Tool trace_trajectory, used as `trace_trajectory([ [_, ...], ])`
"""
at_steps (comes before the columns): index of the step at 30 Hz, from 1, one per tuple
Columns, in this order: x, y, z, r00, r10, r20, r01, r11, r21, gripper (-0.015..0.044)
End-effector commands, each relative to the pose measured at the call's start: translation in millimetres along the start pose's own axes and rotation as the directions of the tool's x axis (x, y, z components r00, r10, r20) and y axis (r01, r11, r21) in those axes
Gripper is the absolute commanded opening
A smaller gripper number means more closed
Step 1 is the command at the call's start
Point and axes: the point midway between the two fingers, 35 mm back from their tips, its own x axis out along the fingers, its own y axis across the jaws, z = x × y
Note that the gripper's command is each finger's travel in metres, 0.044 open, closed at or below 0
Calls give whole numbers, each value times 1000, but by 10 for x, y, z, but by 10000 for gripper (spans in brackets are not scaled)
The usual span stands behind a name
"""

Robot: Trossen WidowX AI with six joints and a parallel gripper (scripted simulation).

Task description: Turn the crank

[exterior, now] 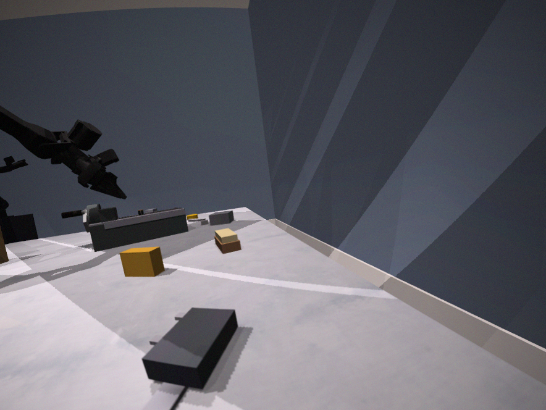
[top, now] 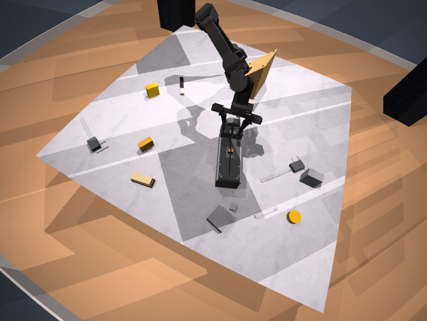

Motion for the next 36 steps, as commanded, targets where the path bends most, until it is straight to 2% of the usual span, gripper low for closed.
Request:
trace_trajectory([
  [1, -1, -1, 0, 1000, -1, 0, 1, 1000, 0, 368],
  [4, -1, -1, 0, 1000, -1, 0, 1, 1000, 0, 440],
  [5, -1, -1, 0, 1000, -1, 0, 1, 1000, 0, 440],
  [22, -1, -1, 0, 1000, -1, 0, 1, 1000, 0, 0],
  [36, 0, 0, 0, 1000, 0, 0, 0, 1000, 0, 0],
])
